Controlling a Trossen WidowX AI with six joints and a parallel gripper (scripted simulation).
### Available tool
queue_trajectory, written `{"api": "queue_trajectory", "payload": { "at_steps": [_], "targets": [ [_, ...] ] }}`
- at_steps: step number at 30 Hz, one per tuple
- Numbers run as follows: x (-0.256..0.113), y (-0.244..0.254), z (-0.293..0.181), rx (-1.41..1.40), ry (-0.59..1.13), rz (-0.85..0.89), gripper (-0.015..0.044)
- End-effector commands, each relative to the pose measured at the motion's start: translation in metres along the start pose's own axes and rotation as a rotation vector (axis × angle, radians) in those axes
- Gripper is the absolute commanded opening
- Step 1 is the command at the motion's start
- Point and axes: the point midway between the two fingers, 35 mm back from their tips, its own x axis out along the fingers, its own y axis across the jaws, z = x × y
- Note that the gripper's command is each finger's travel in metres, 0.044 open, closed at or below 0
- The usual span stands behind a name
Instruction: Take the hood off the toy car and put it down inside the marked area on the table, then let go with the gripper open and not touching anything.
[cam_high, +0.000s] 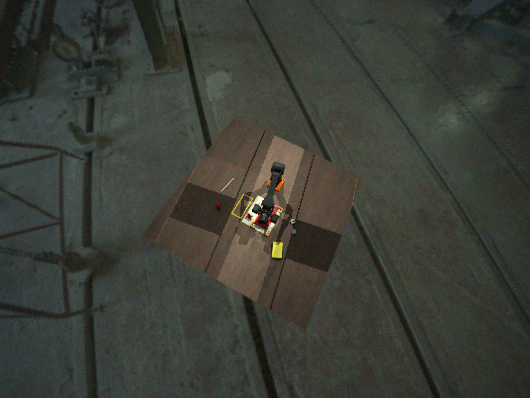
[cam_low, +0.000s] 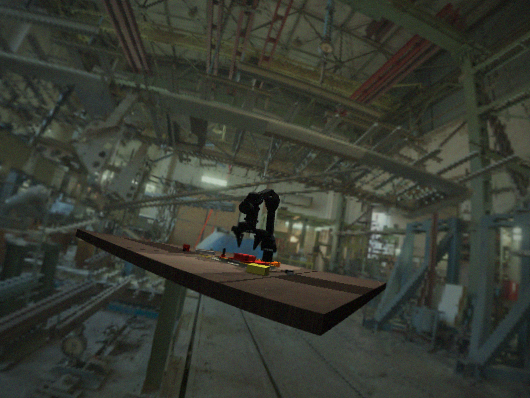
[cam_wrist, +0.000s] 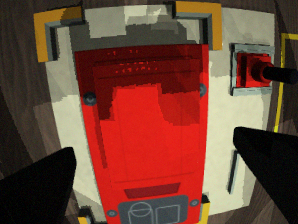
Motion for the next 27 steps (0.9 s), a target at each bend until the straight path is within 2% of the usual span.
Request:
{"api": "queue_trajectory", "payload": {
  "at_steps": [1,27],
  "targets": [
    [0.004,-0.001,-0.001,0.005,0.003,-0.007,0.0440],
    [0.026,0.000,-0.004,0.005,0.004,-0.007,0.0440]
  ]
}}
